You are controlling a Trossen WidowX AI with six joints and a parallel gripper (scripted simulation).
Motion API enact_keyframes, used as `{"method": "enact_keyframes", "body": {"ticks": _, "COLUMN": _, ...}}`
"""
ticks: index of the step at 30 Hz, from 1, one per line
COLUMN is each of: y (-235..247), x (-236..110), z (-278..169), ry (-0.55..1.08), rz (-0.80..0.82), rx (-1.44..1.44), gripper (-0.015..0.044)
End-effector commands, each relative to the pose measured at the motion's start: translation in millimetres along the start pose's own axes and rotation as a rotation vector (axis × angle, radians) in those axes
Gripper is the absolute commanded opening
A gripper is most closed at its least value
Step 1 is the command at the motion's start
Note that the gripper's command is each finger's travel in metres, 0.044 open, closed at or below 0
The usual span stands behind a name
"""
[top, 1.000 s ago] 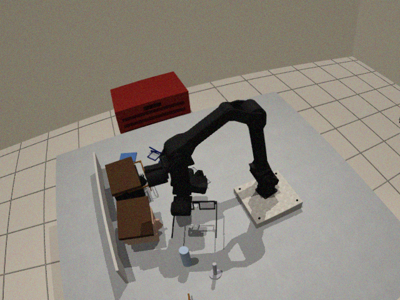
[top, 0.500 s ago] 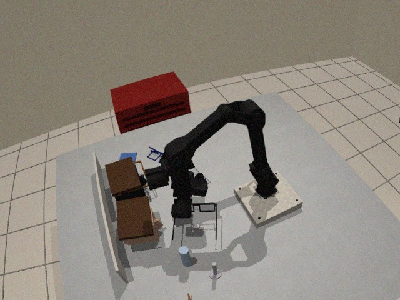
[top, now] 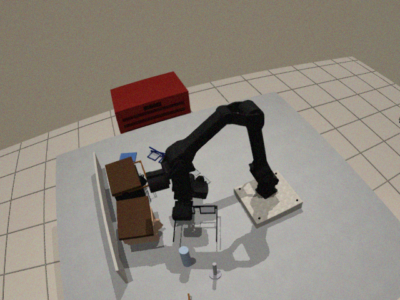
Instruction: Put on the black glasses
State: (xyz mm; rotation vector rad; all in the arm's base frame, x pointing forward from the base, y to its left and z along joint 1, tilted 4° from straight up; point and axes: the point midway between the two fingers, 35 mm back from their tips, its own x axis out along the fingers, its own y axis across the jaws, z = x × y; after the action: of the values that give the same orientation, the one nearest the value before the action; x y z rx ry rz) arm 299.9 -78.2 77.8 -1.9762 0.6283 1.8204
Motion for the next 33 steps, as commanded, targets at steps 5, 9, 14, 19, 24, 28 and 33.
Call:
{"method": "enact_keyframes", "body": {"ticks": 5, "y": -0.1, "x": 8.2, "z": 1.4, "ry": -0.004, "rz": -0.003, "rx": -0.005, "gripper": 0.0000}}
{"method": "enact_keyframes", "body": {"ticks": 9, "y": 0.0, "x": 11.6, "z": 1.7, "ry": -0.004, "rz": -0.003, "rx": -0.005, "gripper": 0.0000}}
{"method": "enact_keyframes", "body": {"ticks": 14, "y": 0.2, "x": 15.9, "z": 2.2, "ry": -0.004, "rz": -0.003, "rx": -0.005, "gripper": 0.0000}}
{"method": "enact_keyframes", "body": {"ticks": 19, "y": 0.4, "x": 20.1, "z": 2.8, "ry": -0.004, "rz": -0.003, "rx": -0.005, "gripper": 0.0000}}
{"method": "enact_keyframes", "body": {"ticks": 24, "y": 0.6, "x": 24.2, "z": 3.5, "ry": -0.004, "rz": -0.003, "rx": -0.005, "gripper": 0.0000}}
{"method": "enact_keyframes", "body": {"ticks": 28, "y": 0.9, "x": 27.6, "z": 4.0, "ry": -0.004, "rz": -0.003, "rx": -0.005, "gripper": 0.0000}}
{"method": "enact_keyframes", "body": {"ticks": 33, "y": 1.1, "x": 31.5, "z": 4.7, "ry": -0.004, "rz": -0.003, "rx": -0.005, "gripper": 0.0000}}
